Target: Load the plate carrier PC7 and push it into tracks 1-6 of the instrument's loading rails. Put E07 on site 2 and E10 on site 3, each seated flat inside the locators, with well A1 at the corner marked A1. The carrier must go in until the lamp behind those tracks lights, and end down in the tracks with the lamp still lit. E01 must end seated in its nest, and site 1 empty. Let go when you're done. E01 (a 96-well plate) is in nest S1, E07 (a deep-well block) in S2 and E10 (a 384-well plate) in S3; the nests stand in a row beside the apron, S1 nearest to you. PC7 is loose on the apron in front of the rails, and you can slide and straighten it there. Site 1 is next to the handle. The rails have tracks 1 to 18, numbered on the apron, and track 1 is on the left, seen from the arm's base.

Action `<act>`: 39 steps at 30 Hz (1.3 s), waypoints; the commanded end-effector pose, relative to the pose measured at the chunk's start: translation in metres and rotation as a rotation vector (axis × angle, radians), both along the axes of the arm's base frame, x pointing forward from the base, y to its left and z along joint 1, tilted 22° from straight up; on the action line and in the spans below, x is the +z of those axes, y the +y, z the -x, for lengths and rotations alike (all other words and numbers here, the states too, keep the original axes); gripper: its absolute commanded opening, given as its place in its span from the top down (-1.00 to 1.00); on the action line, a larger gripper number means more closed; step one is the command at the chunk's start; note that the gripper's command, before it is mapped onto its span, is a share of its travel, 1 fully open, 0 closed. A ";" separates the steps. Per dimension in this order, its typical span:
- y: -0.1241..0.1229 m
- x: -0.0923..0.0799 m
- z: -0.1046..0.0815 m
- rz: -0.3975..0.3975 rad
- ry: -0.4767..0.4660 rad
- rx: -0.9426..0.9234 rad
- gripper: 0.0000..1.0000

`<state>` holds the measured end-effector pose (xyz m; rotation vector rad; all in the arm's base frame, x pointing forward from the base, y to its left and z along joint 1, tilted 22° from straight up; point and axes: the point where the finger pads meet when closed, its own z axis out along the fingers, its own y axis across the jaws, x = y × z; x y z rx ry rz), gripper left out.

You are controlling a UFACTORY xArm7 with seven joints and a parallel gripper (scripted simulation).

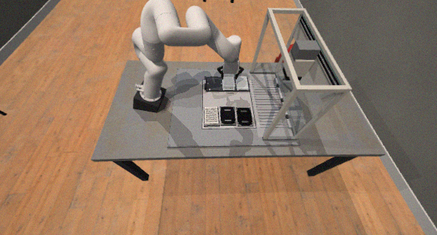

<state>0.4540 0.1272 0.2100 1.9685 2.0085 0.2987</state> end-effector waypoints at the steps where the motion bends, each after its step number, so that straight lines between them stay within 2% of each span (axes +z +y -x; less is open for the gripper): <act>1: 0.022 0.000 -0.001 -0.001 -0.004 0.000 -1.00; 7: 0.052 -0.002 -0.001 -0.001 -0.004 0.000 -1.00; 9: 0.052 -0.002 -0.001 -0.001 -0.004 0.000 -1.00; 24: 0.127 -0.008 -0.001 -0.002 -0.003 0.000 -1.00; 26: 0.127 -0.008 -0.001 -0.002 -0.003 0.000 -1.00; 31: 0.152 -0.010 0.000 -0.002 -0.003 0.000 -1.00; 39: 0.153 -0.010 0.000 -0.002 -0.003 0.000 -1.00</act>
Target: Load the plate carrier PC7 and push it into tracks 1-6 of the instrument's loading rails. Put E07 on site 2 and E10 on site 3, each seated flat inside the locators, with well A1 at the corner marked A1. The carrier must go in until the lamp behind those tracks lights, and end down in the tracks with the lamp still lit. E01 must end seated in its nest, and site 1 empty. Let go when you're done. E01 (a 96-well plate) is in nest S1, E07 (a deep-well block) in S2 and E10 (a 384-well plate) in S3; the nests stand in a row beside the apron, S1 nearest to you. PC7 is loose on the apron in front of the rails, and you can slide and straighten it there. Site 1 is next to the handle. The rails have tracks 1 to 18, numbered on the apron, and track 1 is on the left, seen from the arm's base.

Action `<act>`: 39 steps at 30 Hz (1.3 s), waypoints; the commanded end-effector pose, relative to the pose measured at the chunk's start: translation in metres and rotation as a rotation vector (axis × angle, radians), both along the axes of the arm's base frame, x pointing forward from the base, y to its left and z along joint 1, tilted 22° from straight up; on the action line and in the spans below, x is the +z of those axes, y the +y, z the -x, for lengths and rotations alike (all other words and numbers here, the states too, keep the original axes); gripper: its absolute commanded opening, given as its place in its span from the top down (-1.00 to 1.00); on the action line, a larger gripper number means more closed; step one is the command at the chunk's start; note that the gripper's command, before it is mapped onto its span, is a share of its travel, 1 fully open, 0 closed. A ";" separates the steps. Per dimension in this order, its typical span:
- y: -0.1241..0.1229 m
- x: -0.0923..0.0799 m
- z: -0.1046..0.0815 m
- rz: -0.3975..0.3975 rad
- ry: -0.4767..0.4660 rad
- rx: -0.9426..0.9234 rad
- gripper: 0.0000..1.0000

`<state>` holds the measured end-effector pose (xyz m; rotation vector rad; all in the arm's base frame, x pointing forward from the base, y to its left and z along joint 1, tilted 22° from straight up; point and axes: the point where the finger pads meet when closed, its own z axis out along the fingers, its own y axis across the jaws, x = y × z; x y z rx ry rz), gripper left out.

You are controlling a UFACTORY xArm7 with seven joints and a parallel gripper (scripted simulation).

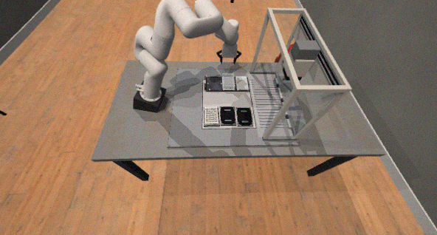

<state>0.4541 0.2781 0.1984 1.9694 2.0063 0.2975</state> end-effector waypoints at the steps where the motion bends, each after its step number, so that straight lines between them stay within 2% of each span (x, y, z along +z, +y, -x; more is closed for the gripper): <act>1: 0.002 0.002 0.000 -0.003 -0.003 0.002 -1.00; 8: 0.002 0.002 0.000 -0.003 -0.003 0.002 -1.00; 39: -0.001 -0.040 -0.017 -0.003 -0.003 0.002 -1.00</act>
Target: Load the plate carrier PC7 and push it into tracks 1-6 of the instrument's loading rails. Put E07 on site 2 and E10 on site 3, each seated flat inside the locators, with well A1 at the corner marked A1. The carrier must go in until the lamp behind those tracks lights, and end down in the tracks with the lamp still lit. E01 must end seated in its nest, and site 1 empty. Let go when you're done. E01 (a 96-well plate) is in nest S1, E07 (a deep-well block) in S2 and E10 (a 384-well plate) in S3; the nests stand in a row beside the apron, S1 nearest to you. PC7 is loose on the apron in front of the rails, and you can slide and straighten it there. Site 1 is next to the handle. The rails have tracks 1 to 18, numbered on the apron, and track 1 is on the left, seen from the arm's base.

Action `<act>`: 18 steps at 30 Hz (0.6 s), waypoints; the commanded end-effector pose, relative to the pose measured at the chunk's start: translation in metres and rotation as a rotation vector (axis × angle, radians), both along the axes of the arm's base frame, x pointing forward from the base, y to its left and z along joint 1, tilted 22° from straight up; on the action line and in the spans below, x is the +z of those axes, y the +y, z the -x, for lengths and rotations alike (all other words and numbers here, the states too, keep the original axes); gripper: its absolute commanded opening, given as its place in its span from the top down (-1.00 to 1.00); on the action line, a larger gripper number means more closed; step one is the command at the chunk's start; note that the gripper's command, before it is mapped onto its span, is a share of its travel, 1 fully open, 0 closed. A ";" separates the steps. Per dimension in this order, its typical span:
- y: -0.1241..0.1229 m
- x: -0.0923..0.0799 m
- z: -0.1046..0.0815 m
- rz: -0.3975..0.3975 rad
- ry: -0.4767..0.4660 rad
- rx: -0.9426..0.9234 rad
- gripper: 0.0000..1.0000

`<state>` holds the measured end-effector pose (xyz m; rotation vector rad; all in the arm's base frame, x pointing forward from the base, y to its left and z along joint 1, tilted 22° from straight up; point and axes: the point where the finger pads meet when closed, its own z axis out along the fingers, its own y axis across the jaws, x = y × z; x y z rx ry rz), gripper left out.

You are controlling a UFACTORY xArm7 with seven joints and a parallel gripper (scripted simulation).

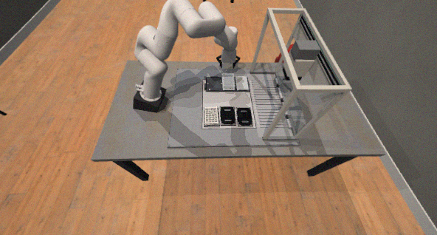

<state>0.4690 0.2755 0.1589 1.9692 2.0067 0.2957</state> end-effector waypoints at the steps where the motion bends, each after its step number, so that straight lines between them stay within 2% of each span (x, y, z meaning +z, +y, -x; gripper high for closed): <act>1: 0.001 -0.002 -0.002 -0.004 -0.004 0.002 -1.00; 18: 0.000 -0.025 -0.012 -0.004 -0.004 0.002 -1.00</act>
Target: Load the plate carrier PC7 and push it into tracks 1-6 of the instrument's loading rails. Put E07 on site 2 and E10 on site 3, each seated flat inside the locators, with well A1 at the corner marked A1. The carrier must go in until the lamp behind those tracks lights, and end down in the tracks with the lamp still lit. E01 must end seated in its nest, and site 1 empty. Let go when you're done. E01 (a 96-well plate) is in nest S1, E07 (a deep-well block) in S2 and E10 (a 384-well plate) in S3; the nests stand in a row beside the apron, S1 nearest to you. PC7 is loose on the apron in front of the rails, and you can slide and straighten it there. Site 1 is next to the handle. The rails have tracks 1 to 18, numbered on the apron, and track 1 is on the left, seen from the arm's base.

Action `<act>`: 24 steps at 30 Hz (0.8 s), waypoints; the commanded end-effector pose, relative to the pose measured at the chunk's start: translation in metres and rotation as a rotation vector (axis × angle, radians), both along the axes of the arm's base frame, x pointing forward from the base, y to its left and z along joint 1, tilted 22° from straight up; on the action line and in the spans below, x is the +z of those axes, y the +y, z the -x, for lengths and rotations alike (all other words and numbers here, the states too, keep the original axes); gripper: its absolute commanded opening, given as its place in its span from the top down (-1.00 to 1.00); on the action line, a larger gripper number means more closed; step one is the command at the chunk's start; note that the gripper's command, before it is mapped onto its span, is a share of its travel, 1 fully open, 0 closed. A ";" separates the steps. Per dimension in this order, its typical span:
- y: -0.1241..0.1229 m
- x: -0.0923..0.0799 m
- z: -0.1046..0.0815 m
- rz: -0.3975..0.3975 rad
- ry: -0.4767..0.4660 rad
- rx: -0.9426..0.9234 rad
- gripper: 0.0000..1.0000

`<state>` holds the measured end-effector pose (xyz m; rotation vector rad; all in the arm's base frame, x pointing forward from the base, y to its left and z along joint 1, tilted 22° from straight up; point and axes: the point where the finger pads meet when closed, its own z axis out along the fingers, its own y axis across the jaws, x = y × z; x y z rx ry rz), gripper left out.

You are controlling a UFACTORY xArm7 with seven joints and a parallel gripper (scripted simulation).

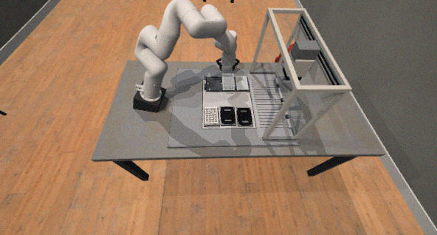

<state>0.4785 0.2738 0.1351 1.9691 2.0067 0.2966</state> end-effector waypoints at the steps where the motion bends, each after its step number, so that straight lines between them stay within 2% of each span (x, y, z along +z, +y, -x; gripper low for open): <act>1: 0.001 -0.003 -0.003 -0.003 -0.003 0.001 -1.00; 13: 0.000 -0.022 -0.010 -0.003 -0.003 0.001 -1.00; 24: 0.000 -0.024 -0.011 -0.003 -0.003 0.001 -1.00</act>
